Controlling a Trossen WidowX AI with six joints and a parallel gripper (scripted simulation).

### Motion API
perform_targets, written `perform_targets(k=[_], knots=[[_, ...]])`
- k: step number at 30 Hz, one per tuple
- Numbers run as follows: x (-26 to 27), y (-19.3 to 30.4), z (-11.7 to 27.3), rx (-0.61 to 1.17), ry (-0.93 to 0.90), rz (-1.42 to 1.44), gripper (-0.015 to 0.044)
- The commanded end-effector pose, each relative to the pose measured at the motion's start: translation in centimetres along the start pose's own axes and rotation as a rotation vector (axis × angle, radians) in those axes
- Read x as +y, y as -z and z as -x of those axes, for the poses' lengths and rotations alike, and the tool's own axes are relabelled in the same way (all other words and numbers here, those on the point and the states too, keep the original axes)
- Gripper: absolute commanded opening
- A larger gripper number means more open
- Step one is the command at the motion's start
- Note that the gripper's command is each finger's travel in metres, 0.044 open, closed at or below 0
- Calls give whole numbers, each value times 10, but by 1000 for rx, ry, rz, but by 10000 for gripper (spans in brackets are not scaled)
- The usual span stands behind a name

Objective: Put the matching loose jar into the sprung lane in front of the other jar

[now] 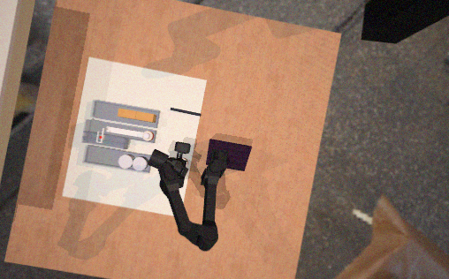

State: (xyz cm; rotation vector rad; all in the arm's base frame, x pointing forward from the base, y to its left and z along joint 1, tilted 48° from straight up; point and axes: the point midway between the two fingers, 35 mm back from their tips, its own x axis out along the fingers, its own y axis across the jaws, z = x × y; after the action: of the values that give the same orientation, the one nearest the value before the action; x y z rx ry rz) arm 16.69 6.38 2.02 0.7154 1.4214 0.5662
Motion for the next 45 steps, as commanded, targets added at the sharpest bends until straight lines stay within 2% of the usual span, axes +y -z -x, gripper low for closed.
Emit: perform_targets(k=[1, 11, 20, 26, 32, 45], knots=[[0, 2, -7, 5, -4, -8, 440], [1, 3, -20, 5, -8, -8, 440], [1, 3, -20, 5, -8, -8, 204], [1, 3, -20, 5, -8, -8, 164], [-2, 0, -8, 1, 5, -10, 6], [-6, 0, 42, 1, 22, -14, 0]])
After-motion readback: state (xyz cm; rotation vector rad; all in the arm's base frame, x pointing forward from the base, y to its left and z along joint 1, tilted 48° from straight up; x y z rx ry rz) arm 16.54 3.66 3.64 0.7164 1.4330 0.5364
